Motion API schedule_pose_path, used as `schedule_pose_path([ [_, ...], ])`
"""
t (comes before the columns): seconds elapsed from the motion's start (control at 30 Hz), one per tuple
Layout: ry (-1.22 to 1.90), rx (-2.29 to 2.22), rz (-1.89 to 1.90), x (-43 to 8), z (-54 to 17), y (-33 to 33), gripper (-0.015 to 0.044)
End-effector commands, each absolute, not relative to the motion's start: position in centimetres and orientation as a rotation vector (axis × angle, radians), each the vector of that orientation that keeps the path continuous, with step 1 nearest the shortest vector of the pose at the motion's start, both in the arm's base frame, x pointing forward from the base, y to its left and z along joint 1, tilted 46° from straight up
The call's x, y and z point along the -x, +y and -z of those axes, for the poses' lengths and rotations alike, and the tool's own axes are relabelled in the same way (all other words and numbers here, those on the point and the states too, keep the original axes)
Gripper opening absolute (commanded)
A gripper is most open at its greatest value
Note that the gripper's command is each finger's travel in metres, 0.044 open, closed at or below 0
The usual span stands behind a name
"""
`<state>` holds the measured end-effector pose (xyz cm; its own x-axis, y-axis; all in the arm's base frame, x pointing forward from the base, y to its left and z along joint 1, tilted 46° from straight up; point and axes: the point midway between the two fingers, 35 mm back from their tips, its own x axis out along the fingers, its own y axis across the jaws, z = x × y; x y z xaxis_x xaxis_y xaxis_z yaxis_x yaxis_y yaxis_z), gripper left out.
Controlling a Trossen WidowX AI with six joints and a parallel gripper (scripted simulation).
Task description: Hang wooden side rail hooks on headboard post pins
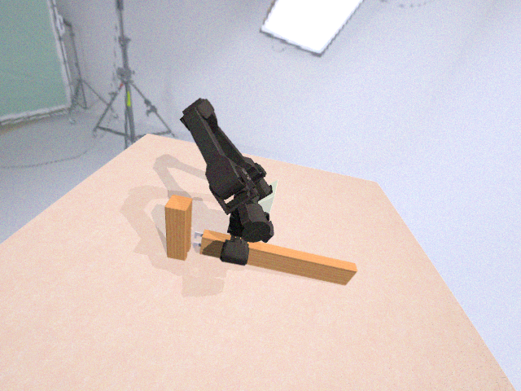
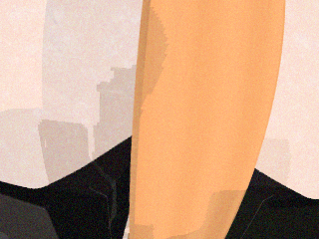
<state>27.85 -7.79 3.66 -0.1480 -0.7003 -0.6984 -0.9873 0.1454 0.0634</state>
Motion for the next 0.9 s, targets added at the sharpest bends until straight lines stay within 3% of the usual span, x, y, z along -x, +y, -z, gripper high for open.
schedule_pose_path([
  [0.0,1.894,1.615,-0.712,-28.40,-4.00,-7.62,0.0000],
  [0.87,1.895,1.615,-0.712,-28.21,-4.22,-7.80,0.0000],
])
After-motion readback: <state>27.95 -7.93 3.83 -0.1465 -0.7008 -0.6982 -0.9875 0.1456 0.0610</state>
